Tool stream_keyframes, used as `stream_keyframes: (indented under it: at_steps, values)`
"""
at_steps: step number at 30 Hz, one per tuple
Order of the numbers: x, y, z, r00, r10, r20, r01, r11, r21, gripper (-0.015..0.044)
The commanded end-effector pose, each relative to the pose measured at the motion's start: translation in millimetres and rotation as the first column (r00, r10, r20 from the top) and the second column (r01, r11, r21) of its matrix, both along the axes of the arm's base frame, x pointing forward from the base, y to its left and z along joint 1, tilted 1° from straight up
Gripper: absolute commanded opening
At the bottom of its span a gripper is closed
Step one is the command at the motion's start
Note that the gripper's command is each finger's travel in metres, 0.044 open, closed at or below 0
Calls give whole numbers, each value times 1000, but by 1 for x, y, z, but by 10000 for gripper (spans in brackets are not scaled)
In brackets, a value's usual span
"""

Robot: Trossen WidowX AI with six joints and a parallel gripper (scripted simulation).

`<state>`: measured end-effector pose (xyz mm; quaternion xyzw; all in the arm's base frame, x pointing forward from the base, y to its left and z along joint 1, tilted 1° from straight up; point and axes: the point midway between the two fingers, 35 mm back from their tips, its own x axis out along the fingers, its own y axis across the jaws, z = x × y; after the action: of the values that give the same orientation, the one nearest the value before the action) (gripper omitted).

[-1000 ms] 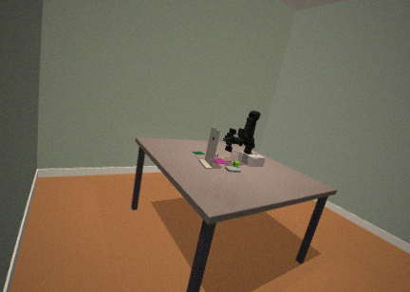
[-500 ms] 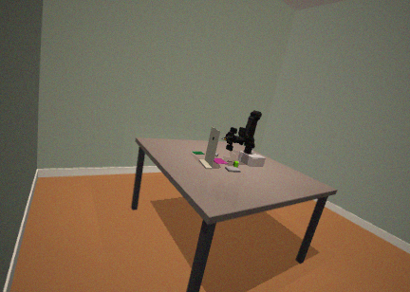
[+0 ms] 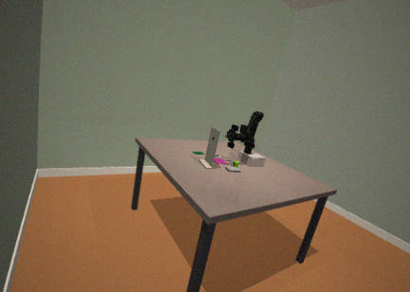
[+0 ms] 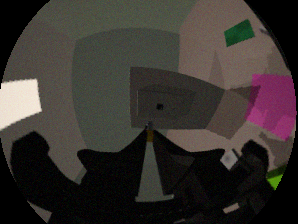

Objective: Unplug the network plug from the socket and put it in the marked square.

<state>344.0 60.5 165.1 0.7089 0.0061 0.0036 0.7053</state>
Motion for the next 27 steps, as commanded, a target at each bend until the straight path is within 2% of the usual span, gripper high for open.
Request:
stream_keyframes:
  at_steps: [1,17,27]
  values:
    - [-3,0,8,1000,-3,5,3,1000,4,0]
    - [-14,-2,27,1000,-5,0,5,1000,4,0]
    - [-5,-25,-20,973,-40,-227,28,998,-57,0]
